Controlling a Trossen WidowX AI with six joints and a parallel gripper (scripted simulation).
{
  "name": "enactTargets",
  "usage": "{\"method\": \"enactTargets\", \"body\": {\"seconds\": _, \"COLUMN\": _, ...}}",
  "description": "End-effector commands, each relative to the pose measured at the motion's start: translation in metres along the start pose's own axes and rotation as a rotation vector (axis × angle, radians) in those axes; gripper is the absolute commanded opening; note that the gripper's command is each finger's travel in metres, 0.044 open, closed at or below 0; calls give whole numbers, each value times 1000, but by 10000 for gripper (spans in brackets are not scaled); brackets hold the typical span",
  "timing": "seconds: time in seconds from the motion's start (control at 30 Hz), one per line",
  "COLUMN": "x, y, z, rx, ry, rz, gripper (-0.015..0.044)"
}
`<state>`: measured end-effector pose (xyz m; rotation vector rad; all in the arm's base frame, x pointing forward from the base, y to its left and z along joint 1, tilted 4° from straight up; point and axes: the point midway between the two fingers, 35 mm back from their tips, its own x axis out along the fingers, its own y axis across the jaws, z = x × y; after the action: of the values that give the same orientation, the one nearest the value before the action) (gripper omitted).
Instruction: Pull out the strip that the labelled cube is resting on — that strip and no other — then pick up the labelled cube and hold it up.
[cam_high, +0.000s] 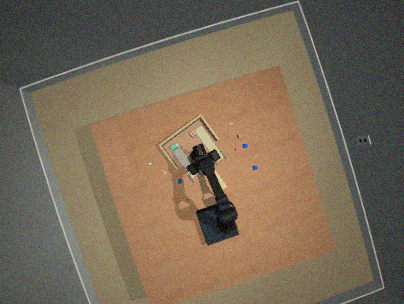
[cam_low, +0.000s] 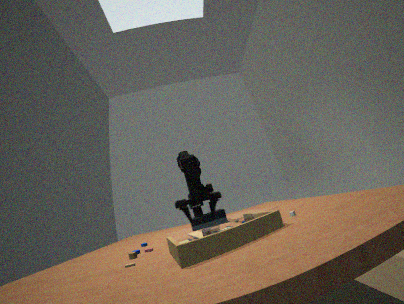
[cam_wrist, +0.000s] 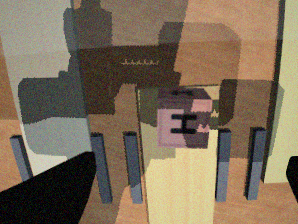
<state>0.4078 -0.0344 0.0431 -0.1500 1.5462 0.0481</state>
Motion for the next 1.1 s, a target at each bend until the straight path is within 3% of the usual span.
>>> {"method": "enactTargets", "body": {"seconds": 0.0, "x": 3, "y": 2, "z": 7, "rx": 3, "ry": 6, "rz": -1, "gripper": 387}}
{"method": "enactTargets", "body": {"seconds": 0.2, "x": 12, "y": 1, "z": 7, "rx": 3, "ry": 6, "rz": -1, "gripper": 250}}
{"method": "enactTargets", "body": {"seconds": 1.07, "x": 54, "y": 2, "z": 6, "rx": 3, "ry": 6, "rz": -1, "gripper": 250}}
